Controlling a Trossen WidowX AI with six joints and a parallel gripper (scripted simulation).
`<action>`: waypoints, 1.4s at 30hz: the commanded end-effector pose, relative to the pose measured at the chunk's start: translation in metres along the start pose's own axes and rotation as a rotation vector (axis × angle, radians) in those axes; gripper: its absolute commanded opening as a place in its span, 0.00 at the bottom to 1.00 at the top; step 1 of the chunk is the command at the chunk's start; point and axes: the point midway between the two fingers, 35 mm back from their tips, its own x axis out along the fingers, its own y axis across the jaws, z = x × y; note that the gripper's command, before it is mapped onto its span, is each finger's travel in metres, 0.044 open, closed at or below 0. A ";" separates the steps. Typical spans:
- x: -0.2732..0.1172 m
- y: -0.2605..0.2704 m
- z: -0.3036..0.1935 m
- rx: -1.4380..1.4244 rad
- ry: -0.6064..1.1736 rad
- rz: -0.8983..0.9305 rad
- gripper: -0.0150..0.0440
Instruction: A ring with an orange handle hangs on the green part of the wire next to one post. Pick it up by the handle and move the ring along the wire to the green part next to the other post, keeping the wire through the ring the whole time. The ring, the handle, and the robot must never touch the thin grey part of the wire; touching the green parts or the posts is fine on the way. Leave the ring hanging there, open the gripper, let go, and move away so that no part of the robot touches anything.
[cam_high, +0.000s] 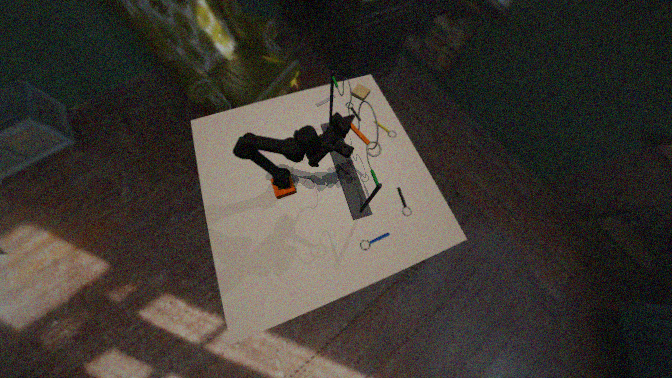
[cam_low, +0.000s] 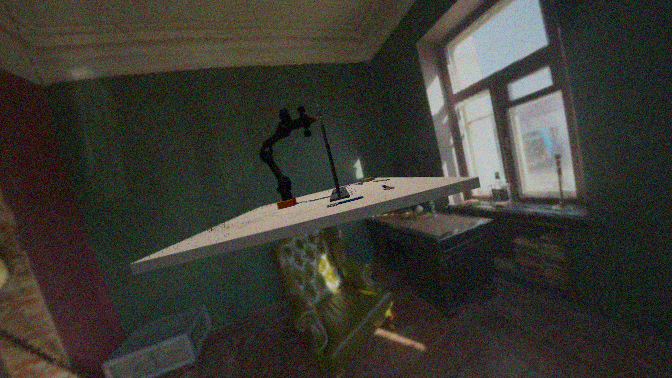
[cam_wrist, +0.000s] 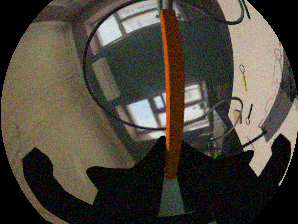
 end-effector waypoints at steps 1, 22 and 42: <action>0.000 0.000 -0.002 -0.049 0.007 -0.023 0.00; -0.001 -0.008 -0.001 -0.276 0.006 -0.163 0.00; -0.002 -0.015 0.002 -0.492 0.003 -0.297 0.00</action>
